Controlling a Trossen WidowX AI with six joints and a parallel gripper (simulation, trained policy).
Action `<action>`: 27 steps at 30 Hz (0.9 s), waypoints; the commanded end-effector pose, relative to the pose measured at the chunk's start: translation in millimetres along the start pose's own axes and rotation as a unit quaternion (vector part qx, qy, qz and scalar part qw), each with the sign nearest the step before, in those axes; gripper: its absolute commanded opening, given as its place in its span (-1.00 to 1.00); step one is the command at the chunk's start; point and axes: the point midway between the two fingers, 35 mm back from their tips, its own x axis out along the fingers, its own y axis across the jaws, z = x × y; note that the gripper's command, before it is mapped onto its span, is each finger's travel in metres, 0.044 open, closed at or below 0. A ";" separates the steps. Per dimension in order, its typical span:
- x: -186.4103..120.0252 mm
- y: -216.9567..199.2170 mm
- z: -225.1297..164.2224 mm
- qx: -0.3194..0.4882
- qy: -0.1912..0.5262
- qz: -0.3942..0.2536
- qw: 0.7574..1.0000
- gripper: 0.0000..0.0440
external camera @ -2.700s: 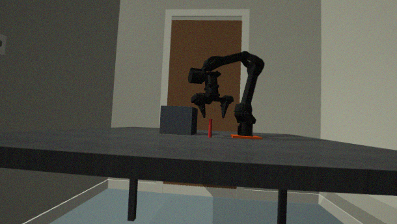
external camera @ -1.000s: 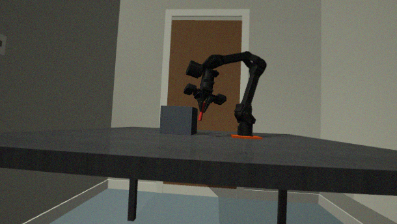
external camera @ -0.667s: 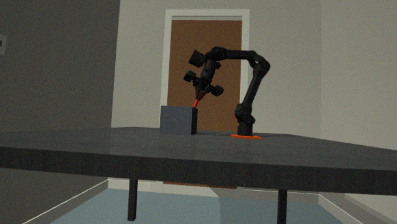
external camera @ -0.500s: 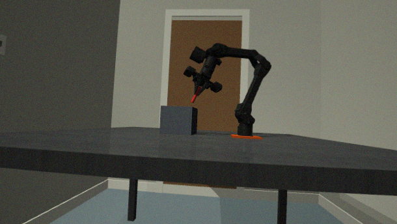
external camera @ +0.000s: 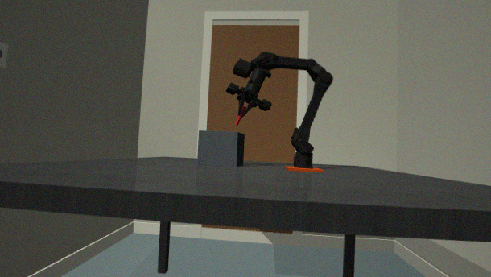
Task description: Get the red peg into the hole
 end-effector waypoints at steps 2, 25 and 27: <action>5.6 -1.1 18.7 0.013 -0.009 -0.022 1.000 -1.00; 51.0 0.3 78.0 0.038 0.011 -0.071 0.997 -1.00; 57.1 0.3 80.7 0.037 0.015 -0.074 0.996 -1.00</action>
